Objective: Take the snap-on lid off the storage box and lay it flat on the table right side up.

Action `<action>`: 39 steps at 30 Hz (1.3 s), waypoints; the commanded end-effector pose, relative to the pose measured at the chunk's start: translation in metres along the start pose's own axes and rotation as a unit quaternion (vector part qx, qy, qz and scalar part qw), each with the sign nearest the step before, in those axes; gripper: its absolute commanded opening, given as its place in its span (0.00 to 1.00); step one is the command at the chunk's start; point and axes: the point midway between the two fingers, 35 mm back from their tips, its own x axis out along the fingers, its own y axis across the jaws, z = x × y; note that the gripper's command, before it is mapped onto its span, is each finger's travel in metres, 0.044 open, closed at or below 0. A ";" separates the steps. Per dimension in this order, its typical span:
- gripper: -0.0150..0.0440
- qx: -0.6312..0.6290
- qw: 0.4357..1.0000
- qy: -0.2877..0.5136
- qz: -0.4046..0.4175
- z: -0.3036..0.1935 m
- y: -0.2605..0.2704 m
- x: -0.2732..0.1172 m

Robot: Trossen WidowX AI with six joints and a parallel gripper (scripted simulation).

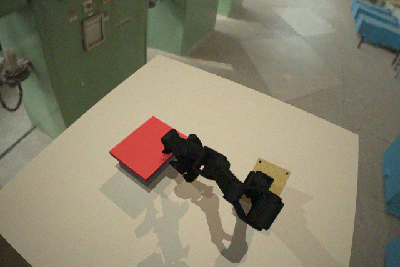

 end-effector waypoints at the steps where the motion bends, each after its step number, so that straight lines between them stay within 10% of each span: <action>1: 0.65 0.002 1.000 -0.001 0.002 0.000 0.000 0.006; 21: 0.26 0.002 1.000 -0.001 0.002 0.000 -0.001 0.008; 39: 0.25 0.002 1.000 0.000 0.001 0.000 0.001 0.005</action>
